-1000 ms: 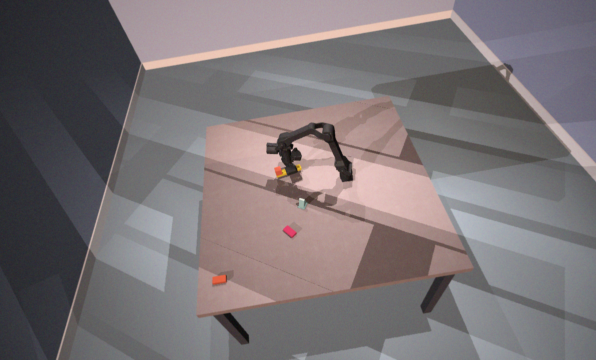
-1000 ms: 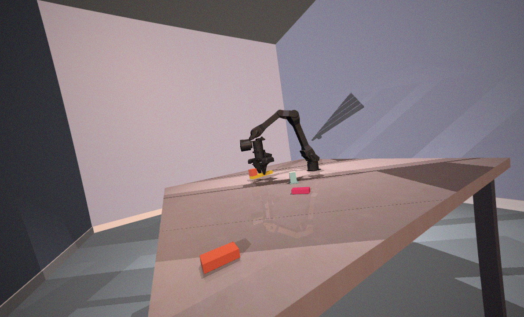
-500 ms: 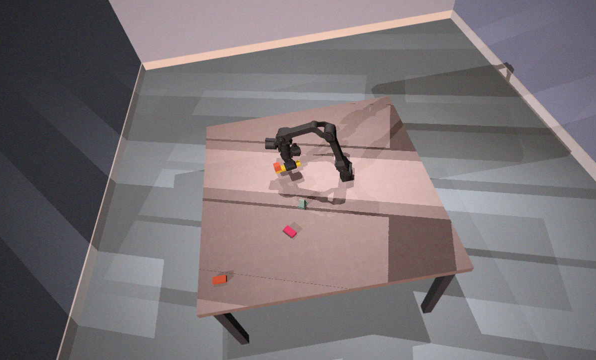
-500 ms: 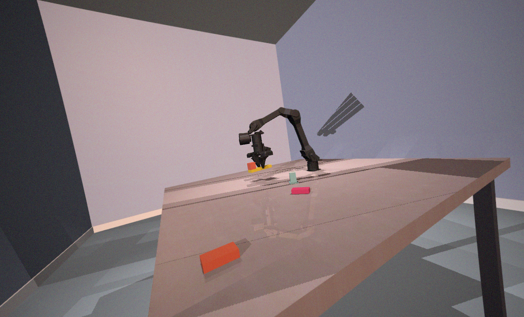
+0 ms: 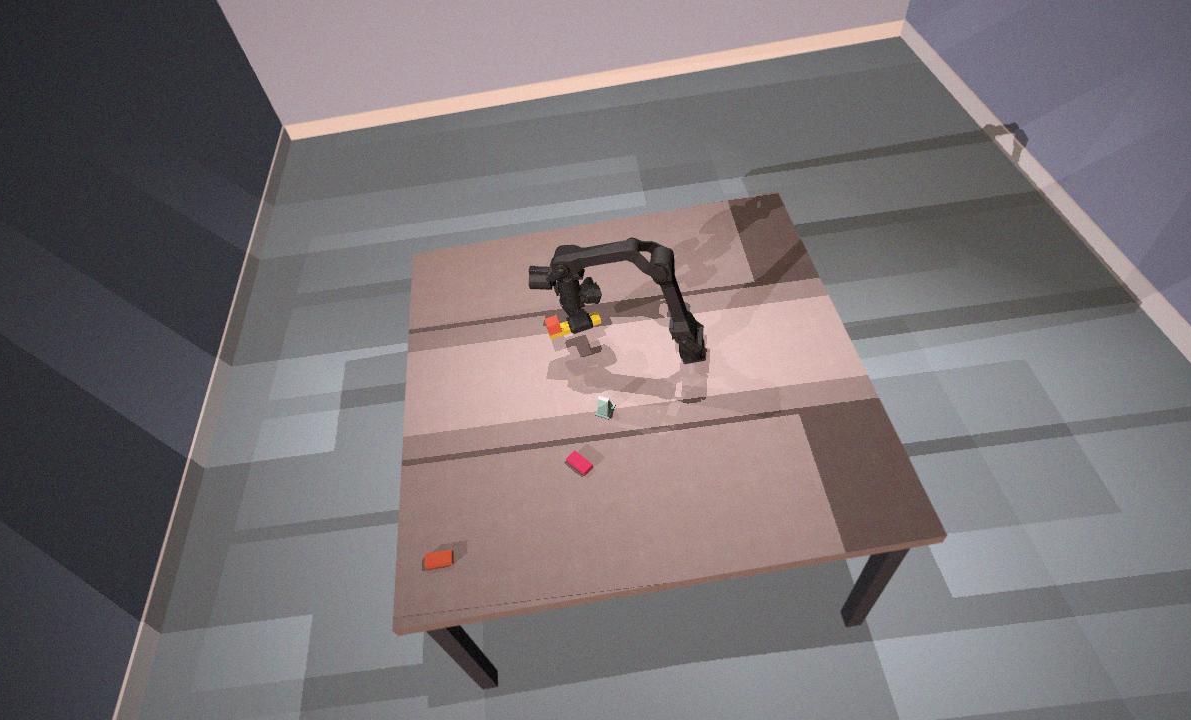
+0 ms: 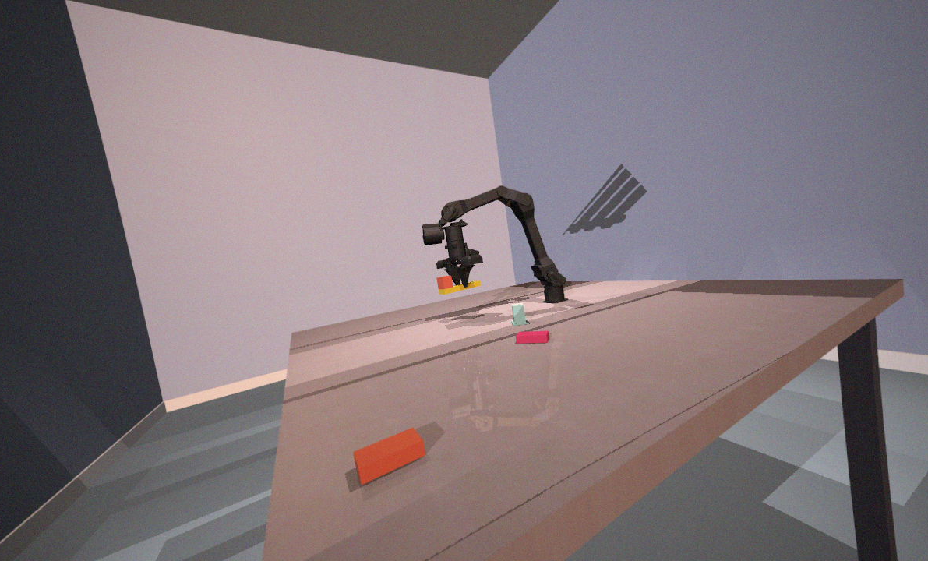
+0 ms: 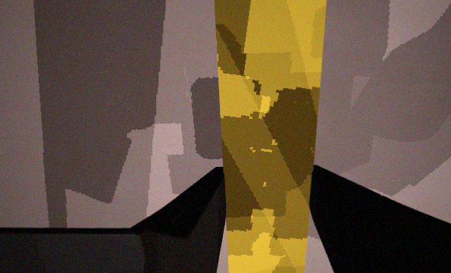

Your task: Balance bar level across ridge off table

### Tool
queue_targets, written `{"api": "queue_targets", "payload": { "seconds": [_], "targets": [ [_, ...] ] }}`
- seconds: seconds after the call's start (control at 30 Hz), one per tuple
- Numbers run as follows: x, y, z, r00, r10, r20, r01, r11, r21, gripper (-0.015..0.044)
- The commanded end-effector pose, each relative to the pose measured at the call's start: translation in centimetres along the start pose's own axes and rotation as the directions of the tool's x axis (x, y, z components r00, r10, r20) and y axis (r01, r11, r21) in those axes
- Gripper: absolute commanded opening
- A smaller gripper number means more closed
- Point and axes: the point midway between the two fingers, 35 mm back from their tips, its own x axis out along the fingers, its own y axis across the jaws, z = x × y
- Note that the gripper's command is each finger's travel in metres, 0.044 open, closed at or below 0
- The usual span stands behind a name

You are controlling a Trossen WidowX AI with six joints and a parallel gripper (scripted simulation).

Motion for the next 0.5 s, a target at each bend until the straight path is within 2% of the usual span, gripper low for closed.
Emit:
{"api": "queue_targets", "payload": {
  "seconds": [0.0,0.47],
  "targets": [
    [-0.6,-0.6,-0.2,1.0,-0.001,-0.007,0.001,1.0,-0.015,0.0],
    [-0.7,-6.1,-1.2,1.0,-0.005,-0.007,0.003,0.981,-0.195,0.0]
  ]
}}
